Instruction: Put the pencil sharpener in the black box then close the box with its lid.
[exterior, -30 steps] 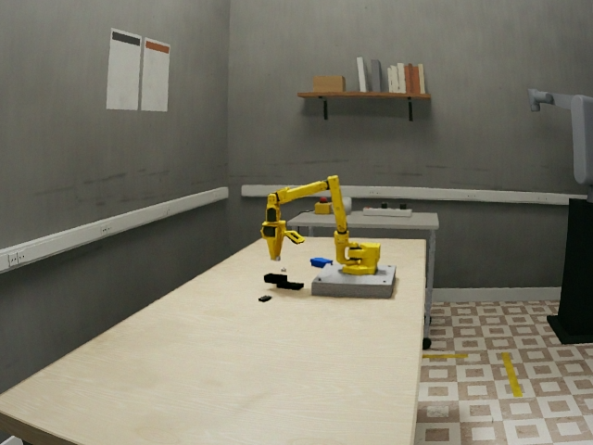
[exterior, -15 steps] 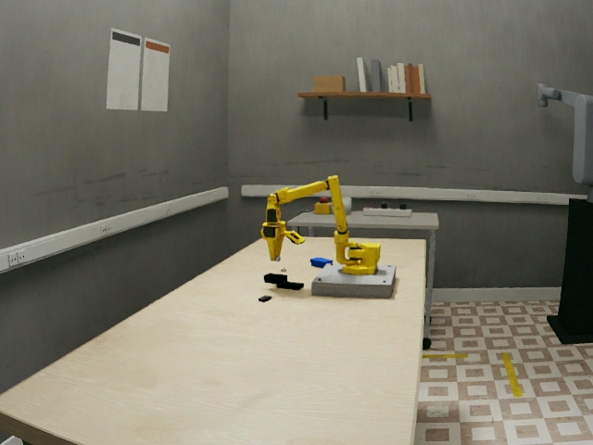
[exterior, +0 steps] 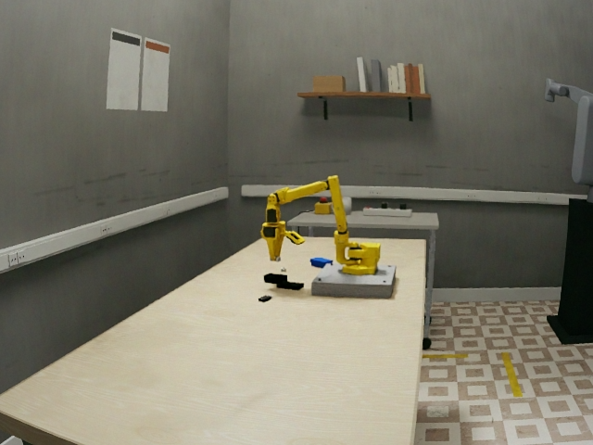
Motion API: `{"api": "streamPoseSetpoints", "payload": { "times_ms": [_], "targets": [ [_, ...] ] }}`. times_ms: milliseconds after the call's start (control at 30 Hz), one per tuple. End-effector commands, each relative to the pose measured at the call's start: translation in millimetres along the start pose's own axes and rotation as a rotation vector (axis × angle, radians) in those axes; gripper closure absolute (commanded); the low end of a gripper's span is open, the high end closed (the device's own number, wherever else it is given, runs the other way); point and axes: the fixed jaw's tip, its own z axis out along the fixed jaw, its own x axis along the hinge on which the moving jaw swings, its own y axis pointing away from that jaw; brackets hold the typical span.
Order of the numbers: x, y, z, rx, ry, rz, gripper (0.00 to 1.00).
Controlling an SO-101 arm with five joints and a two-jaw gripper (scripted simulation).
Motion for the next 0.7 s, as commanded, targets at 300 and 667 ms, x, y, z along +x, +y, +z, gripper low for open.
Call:
{"api": "streamPoseSetpoints", "payload": {
  "times_ms": [300, 667],
  "targets": [
    [-1.4, -3.3, -1.0, 0.004, 0.008, -0.004, 0.94],
    [-1.5, -4.3, -1.0, 0.004, 0.008, -0.004, 0.94]
  ]
}}
